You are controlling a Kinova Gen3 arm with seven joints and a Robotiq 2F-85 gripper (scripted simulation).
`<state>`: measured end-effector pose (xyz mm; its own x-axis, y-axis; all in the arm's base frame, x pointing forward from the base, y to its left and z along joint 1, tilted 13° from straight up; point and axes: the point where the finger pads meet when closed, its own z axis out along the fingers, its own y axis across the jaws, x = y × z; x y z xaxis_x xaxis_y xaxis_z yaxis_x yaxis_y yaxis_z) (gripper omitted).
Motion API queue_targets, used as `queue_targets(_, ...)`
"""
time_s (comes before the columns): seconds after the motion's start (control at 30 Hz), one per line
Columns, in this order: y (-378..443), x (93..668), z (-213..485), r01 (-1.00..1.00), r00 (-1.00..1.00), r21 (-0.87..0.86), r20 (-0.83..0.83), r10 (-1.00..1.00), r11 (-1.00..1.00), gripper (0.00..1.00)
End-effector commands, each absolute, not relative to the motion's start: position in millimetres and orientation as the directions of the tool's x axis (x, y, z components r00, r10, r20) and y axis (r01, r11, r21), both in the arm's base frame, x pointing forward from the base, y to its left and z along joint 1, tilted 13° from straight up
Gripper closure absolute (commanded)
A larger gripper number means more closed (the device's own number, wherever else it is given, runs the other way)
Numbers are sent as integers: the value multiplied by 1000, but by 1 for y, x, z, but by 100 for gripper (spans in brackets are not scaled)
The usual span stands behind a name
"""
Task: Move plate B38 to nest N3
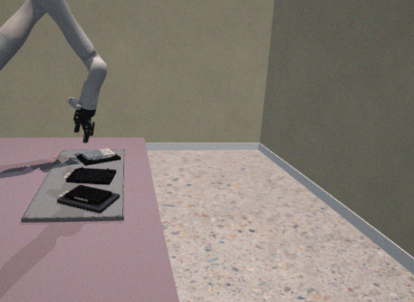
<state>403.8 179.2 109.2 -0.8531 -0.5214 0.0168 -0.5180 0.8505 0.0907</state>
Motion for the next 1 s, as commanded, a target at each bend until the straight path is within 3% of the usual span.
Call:
queue_targets(0.0,184,413,106,-514,-857,60,1,-515,856,0)
queue_targets(0.97,189,472,92,-419,-895,-143,-101,-435,896,0)
